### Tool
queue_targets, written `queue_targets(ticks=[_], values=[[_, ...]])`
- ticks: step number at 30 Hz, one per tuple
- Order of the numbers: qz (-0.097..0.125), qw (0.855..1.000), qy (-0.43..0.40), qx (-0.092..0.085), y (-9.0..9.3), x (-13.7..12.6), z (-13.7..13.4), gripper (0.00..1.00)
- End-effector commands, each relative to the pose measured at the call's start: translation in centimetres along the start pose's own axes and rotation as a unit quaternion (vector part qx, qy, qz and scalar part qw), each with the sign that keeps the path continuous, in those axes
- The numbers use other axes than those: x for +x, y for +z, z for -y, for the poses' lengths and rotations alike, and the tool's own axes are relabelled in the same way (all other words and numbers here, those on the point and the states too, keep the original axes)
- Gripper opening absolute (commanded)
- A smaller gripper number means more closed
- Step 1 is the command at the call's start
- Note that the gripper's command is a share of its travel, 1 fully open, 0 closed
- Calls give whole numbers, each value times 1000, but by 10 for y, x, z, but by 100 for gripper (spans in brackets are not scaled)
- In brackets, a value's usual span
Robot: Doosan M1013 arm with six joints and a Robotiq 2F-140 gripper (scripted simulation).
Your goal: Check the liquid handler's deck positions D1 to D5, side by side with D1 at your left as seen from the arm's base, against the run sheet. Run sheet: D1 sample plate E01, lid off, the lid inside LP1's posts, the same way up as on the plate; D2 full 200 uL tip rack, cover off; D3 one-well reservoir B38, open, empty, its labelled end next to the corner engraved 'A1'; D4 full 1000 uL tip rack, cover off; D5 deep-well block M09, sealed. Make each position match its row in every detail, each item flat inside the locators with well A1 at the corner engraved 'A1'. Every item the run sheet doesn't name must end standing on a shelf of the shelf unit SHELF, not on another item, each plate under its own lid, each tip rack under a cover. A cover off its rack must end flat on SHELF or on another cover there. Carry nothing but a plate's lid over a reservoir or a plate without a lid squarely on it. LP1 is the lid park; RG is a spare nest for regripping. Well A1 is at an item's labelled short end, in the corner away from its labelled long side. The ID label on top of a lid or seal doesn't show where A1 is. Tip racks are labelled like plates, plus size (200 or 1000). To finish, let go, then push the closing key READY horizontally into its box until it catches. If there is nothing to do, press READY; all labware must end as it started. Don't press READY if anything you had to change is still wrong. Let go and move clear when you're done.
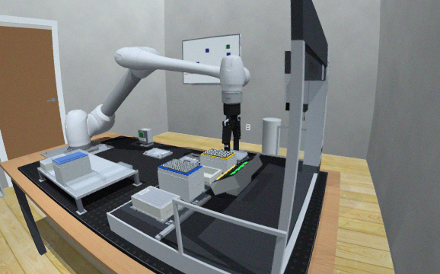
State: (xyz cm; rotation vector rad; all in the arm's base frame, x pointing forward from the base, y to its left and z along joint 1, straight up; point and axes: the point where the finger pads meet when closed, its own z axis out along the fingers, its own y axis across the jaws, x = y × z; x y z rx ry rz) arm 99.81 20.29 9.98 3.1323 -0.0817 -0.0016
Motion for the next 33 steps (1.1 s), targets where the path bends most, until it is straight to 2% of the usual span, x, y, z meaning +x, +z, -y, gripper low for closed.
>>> queue_targets(ticks=[1,33], values=[[-1,1000,0,0,-2,0,0,10],[-1,1000,0,0,4,0,0,10]])
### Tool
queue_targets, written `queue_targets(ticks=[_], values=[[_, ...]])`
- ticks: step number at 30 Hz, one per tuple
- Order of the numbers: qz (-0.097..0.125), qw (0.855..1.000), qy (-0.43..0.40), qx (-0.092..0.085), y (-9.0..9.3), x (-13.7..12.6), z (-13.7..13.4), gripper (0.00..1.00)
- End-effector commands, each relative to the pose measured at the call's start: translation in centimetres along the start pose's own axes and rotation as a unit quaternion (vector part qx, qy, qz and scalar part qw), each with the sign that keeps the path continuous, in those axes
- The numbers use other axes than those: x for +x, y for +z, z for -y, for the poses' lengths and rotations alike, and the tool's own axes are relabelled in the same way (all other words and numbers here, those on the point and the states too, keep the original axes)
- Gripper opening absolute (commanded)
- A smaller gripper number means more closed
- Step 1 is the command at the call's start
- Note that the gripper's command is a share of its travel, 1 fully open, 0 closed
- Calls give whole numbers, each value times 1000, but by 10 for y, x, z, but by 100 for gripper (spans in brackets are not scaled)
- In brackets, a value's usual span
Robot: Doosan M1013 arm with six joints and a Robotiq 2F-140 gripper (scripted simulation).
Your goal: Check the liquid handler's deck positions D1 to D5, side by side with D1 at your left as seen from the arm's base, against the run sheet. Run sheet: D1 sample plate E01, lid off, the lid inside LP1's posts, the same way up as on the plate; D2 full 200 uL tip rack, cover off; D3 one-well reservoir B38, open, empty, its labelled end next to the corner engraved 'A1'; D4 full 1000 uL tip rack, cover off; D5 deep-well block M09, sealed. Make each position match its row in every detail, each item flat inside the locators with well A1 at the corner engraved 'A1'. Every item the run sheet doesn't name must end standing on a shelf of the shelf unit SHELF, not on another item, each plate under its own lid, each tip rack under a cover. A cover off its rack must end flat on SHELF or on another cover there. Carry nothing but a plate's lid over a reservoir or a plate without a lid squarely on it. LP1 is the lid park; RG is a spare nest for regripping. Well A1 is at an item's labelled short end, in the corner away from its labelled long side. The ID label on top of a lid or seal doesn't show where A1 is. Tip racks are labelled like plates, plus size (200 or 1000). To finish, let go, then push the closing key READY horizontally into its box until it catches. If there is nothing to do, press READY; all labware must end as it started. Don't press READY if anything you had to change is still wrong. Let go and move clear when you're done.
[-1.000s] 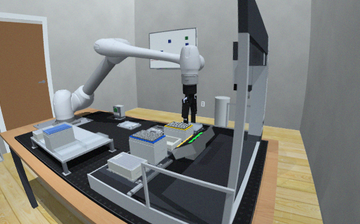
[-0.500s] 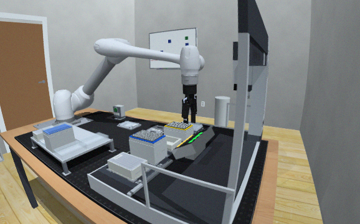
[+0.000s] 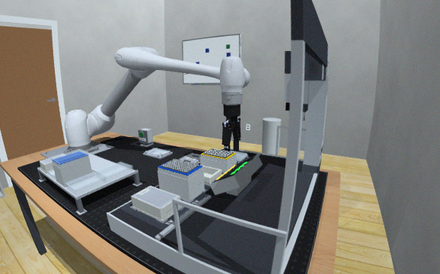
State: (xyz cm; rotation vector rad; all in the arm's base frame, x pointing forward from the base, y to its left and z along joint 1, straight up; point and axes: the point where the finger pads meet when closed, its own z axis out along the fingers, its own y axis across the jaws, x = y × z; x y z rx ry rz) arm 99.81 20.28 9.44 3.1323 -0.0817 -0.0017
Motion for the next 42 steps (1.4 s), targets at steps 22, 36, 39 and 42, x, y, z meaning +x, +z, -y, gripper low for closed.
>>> queue_targets(ticks=[22,36,39,42], values=[[-1,1000,0,0,4,0,0,10],[-1,1000,0,0,4,0,0,66],[-1,1000,0,0,4,0,0,66],[-1,1000,0,0,4,0,0,66]])
